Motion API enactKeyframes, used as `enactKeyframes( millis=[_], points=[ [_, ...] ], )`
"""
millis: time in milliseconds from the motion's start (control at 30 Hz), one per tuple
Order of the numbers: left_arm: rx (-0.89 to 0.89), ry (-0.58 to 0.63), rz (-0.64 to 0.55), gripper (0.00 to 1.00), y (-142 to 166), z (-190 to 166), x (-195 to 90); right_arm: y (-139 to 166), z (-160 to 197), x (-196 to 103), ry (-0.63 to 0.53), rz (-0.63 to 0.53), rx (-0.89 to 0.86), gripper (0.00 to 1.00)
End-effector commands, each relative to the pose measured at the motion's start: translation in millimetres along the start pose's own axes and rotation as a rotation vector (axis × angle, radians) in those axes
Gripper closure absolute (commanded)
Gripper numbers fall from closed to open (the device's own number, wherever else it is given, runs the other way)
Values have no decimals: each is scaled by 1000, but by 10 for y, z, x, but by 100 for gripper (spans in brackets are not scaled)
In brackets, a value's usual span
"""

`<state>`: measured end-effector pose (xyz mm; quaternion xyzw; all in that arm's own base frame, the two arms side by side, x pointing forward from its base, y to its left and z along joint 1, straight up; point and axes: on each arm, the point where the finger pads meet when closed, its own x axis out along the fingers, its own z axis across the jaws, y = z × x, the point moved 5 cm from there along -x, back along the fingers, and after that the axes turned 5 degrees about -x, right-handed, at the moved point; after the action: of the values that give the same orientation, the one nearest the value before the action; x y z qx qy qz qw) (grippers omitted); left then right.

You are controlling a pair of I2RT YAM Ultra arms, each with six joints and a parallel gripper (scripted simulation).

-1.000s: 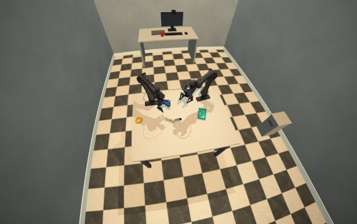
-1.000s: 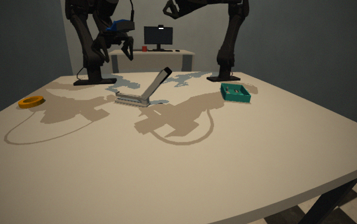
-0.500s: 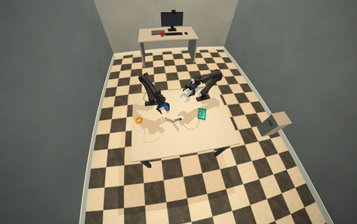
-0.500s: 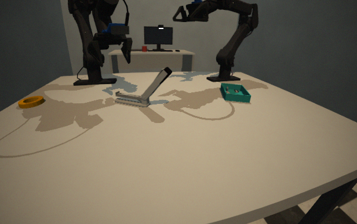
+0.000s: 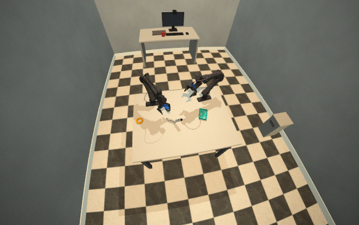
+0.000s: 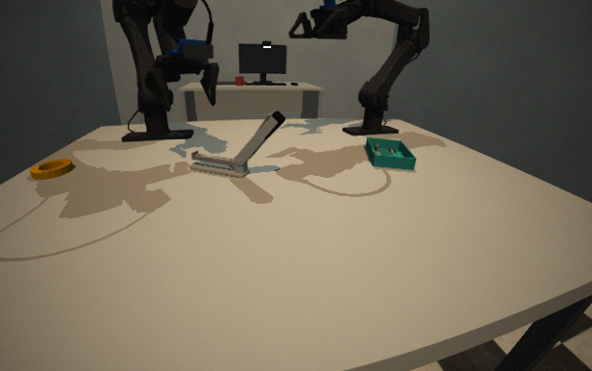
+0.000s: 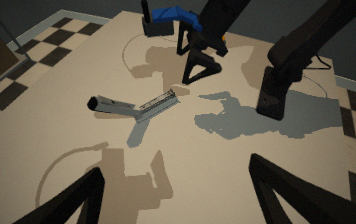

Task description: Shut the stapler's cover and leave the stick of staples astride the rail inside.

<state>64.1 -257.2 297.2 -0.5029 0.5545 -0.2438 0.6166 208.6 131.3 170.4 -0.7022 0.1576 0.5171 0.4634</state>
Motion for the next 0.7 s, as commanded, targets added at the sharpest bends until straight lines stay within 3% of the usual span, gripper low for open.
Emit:
enactKeyframes(
  millis=[0,333,667],
  points=[
    [-21,-37,-2,0,-100,79,-211,-258,28,-90,5,-25,-6,0],
    [-72,-137,-55,0,-512,300,-827,-1053,277,-186,-48,-26,-97,0],
    [-82,-148,-107,0,-651,321,-955,-1374,370,-223,-69,-45,-117,0]
  ],
)
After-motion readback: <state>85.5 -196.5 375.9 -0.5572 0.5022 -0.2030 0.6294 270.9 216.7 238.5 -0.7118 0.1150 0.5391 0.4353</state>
